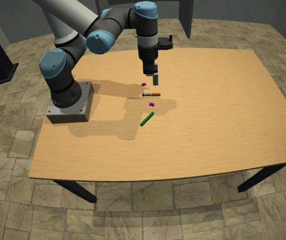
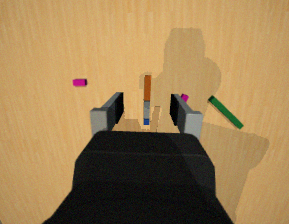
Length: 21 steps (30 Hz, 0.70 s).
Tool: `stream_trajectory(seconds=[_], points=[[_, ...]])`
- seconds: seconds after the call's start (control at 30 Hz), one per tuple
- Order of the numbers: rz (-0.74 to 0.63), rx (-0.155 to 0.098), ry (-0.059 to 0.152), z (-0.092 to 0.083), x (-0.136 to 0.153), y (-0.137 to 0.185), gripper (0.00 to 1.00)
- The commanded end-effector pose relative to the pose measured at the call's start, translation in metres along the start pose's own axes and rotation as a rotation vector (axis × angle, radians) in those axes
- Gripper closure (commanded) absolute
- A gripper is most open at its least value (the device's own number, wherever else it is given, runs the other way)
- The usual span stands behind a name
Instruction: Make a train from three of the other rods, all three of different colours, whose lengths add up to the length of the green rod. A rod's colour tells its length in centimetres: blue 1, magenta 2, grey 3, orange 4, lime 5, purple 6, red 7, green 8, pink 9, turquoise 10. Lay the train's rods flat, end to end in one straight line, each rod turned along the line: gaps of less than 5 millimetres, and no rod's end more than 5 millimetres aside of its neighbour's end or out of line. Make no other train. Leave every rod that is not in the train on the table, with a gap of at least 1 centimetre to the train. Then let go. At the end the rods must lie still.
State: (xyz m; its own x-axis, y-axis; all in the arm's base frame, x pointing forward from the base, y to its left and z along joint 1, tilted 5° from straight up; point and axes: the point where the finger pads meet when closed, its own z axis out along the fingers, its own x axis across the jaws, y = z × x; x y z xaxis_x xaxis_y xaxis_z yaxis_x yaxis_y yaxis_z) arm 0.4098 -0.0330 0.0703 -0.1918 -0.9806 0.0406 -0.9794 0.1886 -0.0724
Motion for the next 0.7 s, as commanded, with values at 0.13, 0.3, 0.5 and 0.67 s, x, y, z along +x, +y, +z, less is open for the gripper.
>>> stream_trajectory(seconds=[0.13, 0.3, 0.5, 0.67], points=[[0.0, 0.003, 0.001, -0.039, 0.0, -0.001, 0.0], [0.0, 0.003, 0.001, -0.056, 0.0, -0.001, 0.0], [0.0, 0.003, 0.001, -0.08, 0.0, -0.001, 0.0], [0.0, 0.003, 0.001, -0.086, 0.0, -0.001, 0.0]])
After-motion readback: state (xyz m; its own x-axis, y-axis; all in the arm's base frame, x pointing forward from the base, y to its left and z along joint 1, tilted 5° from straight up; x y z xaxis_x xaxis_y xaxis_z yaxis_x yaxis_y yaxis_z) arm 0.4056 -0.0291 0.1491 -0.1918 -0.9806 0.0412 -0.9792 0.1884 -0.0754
